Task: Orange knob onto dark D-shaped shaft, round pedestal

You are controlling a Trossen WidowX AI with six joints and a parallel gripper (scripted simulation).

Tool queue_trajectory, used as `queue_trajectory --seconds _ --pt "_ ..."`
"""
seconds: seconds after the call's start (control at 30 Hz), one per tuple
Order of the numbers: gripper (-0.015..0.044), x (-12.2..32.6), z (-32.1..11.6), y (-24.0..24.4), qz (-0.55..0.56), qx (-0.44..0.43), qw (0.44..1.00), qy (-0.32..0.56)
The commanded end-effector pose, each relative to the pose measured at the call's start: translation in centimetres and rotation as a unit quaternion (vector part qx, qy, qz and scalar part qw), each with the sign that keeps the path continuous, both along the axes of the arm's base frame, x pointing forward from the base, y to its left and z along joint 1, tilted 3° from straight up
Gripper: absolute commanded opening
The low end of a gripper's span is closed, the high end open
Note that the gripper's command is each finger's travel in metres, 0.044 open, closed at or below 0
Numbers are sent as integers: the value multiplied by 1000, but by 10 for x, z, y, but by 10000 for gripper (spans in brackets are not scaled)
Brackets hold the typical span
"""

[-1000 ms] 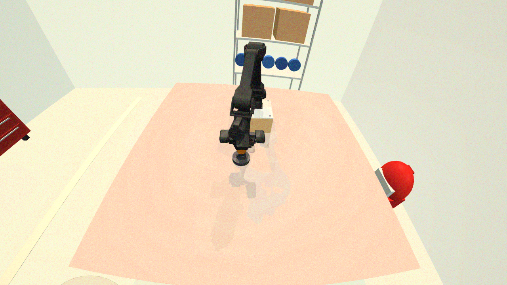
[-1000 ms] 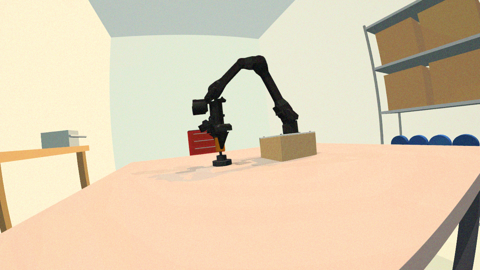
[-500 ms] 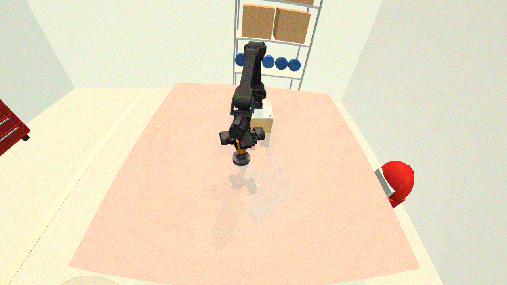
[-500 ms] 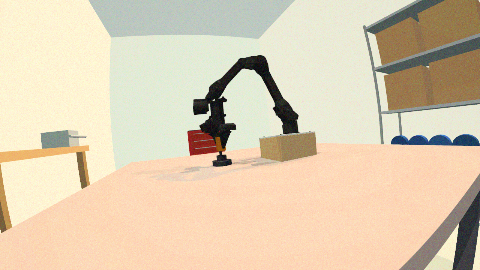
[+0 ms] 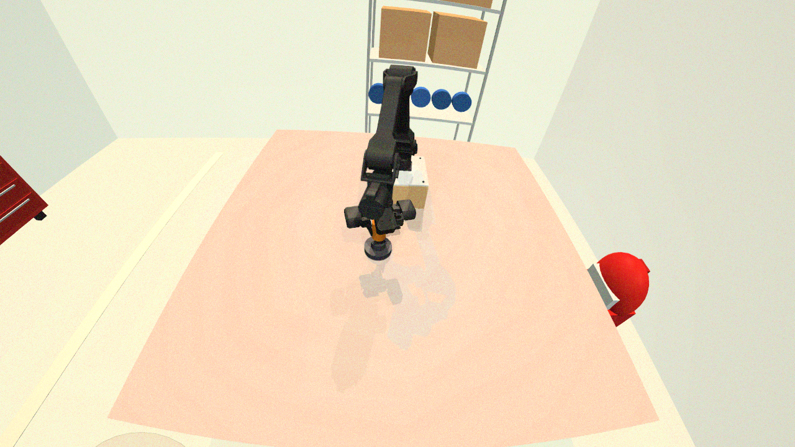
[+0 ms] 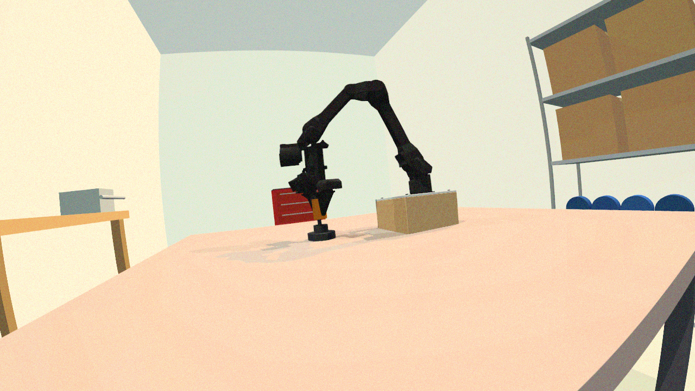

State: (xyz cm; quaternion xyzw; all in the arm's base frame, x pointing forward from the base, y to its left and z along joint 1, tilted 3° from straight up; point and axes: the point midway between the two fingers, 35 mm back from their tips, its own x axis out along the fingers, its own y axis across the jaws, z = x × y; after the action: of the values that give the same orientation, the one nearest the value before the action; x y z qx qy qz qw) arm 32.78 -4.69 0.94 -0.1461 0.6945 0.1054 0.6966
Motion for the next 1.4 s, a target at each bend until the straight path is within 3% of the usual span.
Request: queue_trajectory --seconds 0.0,0.2,0.4,1.37 --pt "0 2 2 0 2 -2 1000 -2" --pt "0 4 5 0 15 -2 1000 -1" --pt "0 7 6 -1 107 -4 994 4" --pt "0 0 2 0 107 -4 994 4"
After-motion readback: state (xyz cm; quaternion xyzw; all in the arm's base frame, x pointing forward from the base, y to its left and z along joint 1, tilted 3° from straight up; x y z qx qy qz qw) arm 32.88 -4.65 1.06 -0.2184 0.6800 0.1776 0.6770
